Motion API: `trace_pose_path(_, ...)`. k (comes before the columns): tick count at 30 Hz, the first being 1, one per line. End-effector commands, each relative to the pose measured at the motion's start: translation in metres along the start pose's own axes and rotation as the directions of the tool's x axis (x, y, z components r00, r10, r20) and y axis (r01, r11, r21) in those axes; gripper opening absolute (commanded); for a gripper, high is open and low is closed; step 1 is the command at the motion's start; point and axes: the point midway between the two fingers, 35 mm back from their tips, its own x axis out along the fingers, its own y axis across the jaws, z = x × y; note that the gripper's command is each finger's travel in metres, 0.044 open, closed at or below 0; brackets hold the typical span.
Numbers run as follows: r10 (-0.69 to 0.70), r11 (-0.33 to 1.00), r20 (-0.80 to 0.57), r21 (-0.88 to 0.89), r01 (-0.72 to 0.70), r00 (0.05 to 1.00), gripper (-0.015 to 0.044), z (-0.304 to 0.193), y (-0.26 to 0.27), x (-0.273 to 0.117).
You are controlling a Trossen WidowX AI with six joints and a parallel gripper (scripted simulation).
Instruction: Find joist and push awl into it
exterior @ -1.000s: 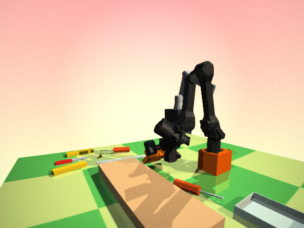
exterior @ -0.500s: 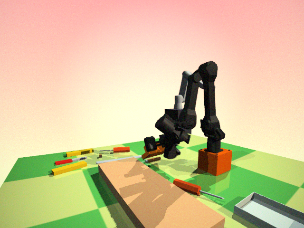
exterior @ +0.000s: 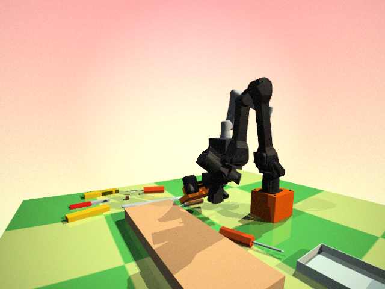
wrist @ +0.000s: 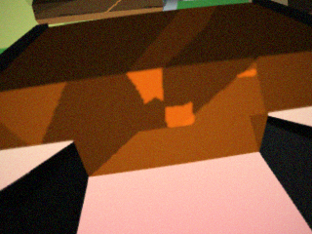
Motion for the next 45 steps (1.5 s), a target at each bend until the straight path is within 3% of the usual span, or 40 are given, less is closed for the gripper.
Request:
trace_pose_path(1, 0.005, 1.0, -0.004, 0.002, -0.005, 1.0, 0.0, 0.003, 0.002, 0.001)
trace_pose_path(35, 0.002, 1.0, 0.007, 0.003, -0.002, 1.0, 0.0, 0.027, 0.003, 0.006)
trace_pose_path(45, -0.002, 1.0, 0.01, -0.001, 0.002, 1.0, 0.0263, 0.029, 0.002, 0.008)
